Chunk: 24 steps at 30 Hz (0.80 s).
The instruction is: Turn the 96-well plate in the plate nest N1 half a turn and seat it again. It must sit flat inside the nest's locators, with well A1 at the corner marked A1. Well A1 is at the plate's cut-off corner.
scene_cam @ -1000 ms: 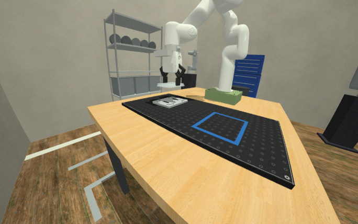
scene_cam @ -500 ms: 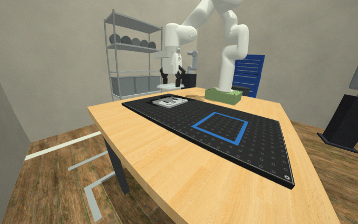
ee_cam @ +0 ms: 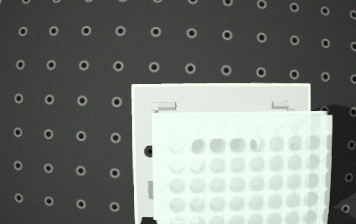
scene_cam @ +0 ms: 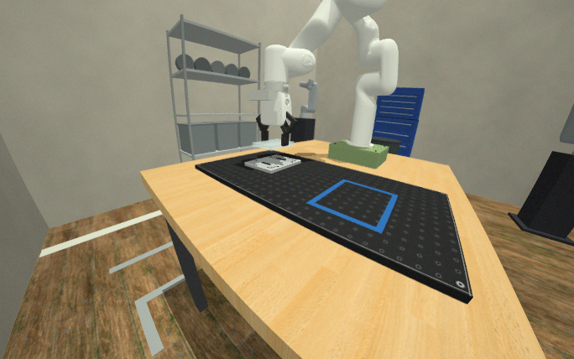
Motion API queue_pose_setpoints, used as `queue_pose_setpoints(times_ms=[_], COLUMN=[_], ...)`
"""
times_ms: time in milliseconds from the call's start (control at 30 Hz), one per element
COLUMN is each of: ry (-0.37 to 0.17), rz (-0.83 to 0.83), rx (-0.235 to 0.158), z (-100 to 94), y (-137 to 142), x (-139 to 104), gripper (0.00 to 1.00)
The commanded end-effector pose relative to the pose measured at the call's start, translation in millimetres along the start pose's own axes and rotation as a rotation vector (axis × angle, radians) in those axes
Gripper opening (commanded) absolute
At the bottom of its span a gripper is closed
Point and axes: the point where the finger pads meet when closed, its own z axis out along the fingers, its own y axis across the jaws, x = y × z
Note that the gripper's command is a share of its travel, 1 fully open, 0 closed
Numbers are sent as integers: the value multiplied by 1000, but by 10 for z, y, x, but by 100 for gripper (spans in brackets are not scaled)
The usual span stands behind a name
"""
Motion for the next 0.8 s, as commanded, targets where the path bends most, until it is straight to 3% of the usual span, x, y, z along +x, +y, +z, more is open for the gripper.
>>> queue_pose_setpoints(times_ms=[0, 767], ry=[5, 5], rz=[0, 0], rx=[1, 1], z=[59, 389], y=[7, 6], x=[15, 16], gripper=[0, 0])
